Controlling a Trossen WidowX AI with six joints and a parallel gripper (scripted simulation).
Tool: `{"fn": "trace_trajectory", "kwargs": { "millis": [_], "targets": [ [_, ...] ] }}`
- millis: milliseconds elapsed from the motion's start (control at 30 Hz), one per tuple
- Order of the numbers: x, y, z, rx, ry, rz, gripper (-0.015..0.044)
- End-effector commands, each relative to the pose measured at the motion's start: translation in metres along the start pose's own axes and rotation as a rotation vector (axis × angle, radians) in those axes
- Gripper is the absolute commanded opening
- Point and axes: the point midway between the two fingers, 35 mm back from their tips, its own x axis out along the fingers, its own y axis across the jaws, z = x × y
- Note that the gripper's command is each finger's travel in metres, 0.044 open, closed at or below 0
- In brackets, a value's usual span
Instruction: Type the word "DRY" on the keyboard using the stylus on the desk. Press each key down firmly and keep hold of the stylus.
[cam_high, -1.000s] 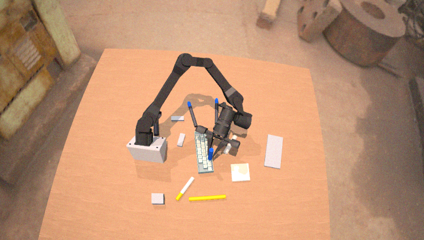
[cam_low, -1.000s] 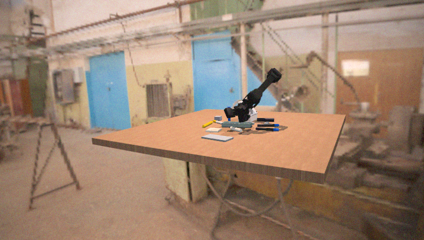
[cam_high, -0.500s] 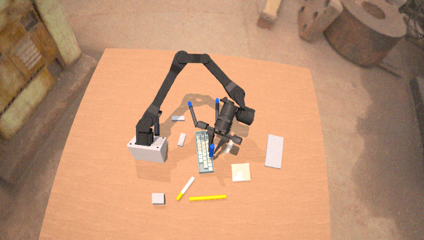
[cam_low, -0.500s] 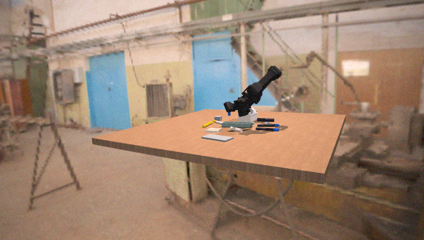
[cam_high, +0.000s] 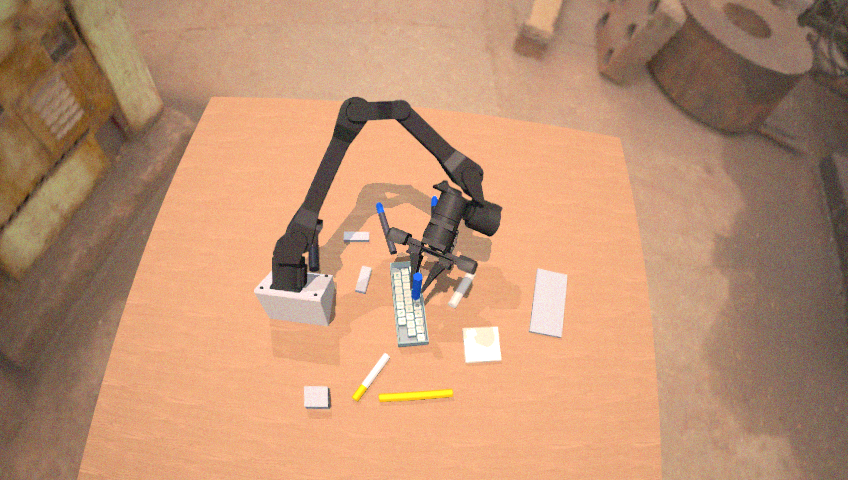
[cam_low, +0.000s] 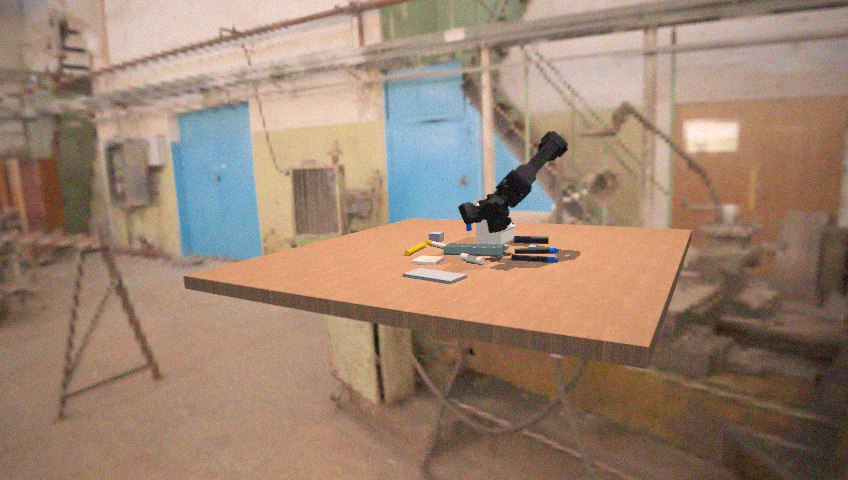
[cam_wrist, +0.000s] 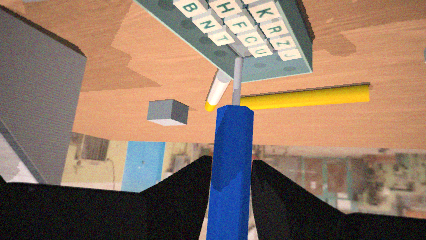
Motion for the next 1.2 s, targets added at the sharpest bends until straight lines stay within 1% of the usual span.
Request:
{"fn": "trace_trajectory", "kwargs": {
  "millis": [0, 200, 367, 533, 733, 833, 1167],
  "targets": [
    [-0.014, 0.023, 0.008, -0.008, -0.002, 0.003, 0.0000],
    [-0.034, 0.057, 0.016, -0.013, 0.000, 0.004, 0.0000],
    [-0.033, 0.058, 0.019, -0.013, 0.000, 0.004, 0.0000],
    [-0.024, 0.058, 0.033, -0.013, -0.001, 0.004, 0.0000],
    [-0.024, 0.058, 0.034, -0.013, -0.001, 0.004, 0.0000],
    [-0.022, 0.058, 0.036, -0.013, -0.002, 0.004, 0.0079],
    [-0.021, 0.057, 0.038, -0.013, -0.002, 0.004, 0.0081]
  ]
}}
